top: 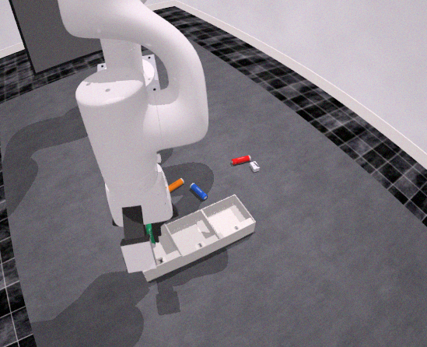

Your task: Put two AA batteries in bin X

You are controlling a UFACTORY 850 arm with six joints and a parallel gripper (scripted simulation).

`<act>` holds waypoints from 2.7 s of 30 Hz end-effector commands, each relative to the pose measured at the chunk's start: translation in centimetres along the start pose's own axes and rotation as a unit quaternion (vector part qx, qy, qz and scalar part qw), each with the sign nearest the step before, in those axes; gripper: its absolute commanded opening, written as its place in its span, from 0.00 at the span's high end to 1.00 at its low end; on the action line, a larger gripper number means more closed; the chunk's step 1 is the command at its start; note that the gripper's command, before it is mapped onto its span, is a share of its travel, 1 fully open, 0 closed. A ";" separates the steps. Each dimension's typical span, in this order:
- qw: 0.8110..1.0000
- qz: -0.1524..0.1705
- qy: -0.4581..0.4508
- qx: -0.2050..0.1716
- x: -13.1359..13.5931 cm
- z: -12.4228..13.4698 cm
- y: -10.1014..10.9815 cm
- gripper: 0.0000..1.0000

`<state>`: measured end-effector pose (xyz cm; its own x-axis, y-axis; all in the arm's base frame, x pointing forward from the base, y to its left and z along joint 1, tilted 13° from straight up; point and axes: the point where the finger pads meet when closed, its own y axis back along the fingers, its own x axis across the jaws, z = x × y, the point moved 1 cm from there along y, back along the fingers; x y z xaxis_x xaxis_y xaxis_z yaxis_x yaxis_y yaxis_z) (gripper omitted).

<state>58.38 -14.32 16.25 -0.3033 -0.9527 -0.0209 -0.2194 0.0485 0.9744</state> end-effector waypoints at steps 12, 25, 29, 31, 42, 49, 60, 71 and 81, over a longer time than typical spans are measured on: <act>0.971 -0.006 -0.239 -0.001 0.1 -0.3 0.1 1.00; 0.906 -0.014 -0.423 -0.002 0.1 -0.2 0.1 1.00; 0.877 -0.013 -0.480 -0.002 0.2 -0.2 0.1 1.00; 0.862 -0.012 -0.507 -0.002 0.2 -0.2 0.1 1.00; 0.805 0.006 -0.593 0.002 0.2 -0.2 0.1 1.00; 0.805 0.006 -0.593 0.002 0.1 -0.2 0.1 1.00; 0.805 0.006 -0.593 0.002 0.1 -0.2 -0.1 1.00; 0.805 0.006 -0.593 0.002 0.1 -0.2 -1.9 1.00; 0.805 0.006 -0.593 0.002 0.1 -0.2 -3.9 1.00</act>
<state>59.17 -14.64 12.97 -0.9776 0.0036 -0.2104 -0.2099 0.0579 0.9760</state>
